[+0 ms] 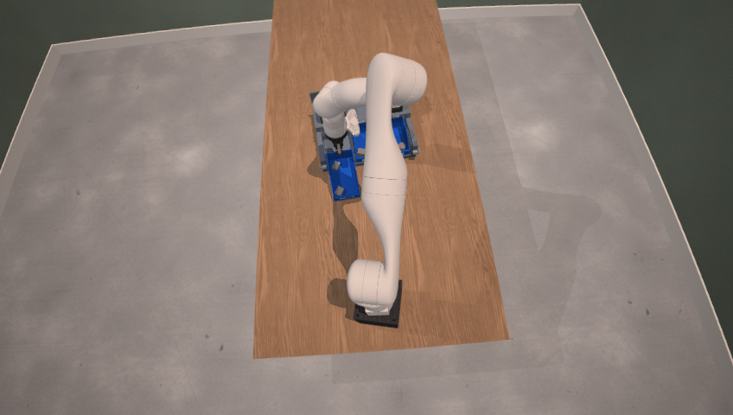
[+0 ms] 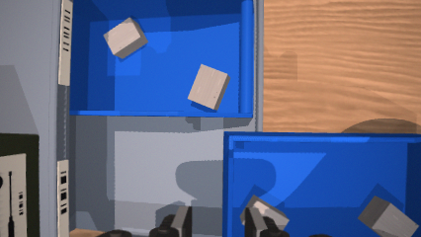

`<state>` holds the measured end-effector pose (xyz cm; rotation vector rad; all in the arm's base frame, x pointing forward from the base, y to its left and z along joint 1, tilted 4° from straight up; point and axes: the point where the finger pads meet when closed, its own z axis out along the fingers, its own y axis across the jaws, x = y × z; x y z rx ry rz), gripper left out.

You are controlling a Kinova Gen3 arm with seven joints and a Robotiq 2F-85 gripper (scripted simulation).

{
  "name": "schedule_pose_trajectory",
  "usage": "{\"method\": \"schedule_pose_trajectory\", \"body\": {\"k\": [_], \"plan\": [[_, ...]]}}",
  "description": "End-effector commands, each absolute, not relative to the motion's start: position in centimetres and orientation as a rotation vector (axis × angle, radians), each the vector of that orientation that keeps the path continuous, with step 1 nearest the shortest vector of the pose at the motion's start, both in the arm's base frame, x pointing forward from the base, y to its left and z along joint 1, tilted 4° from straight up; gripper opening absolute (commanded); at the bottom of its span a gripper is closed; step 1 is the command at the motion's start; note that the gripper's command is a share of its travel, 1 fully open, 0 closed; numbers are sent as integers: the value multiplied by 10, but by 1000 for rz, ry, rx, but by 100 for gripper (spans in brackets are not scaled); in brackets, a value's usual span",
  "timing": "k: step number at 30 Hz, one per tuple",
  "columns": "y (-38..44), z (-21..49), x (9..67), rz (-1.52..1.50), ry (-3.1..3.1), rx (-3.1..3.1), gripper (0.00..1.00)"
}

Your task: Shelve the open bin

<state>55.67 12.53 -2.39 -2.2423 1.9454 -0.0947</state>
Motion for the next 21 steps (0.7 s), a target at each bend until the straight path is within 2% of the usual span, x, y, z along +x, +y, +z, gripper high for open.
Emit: {"method": "schedule_pose_trajectory", "body": {"k": [1, 21], "plan": [[125, 5, 557, -94, 1942, -2242, 39], [124, 21, 557, -94, 1942, -2242, 39]]}}
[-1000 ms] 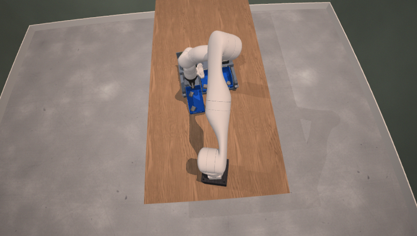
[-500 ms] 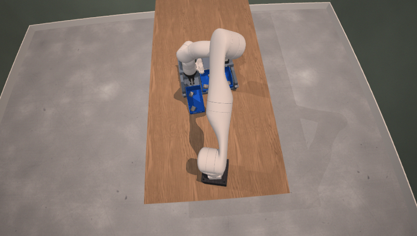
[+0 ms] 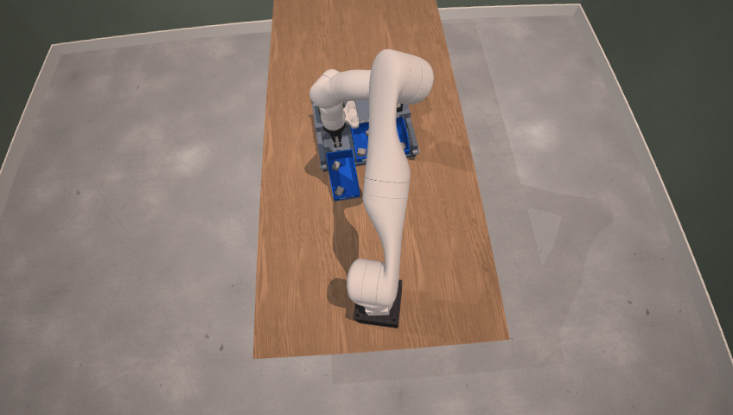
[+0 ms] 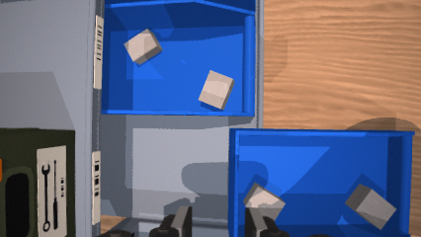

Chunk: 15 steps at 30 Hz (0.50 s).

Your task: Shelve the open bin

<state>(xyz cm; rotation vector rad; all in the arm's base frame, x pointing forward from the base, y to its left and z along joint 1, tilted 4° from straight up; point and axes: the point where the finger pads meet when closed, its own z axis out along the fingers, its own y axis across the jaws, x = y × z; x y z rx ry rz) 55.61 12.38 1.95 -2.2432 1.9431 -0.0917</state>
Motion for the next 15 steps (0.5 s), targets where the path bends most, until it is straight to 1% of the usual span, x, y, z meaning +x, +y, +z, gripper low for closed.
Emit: {"method": "schedule_pose_trajectory", "body": {"k": [1, 15], "plan": [[124, 21, 557, -94, 1942, -2242, 39], [124, 15, 557, -94, 1942, -2242, 39]]}}
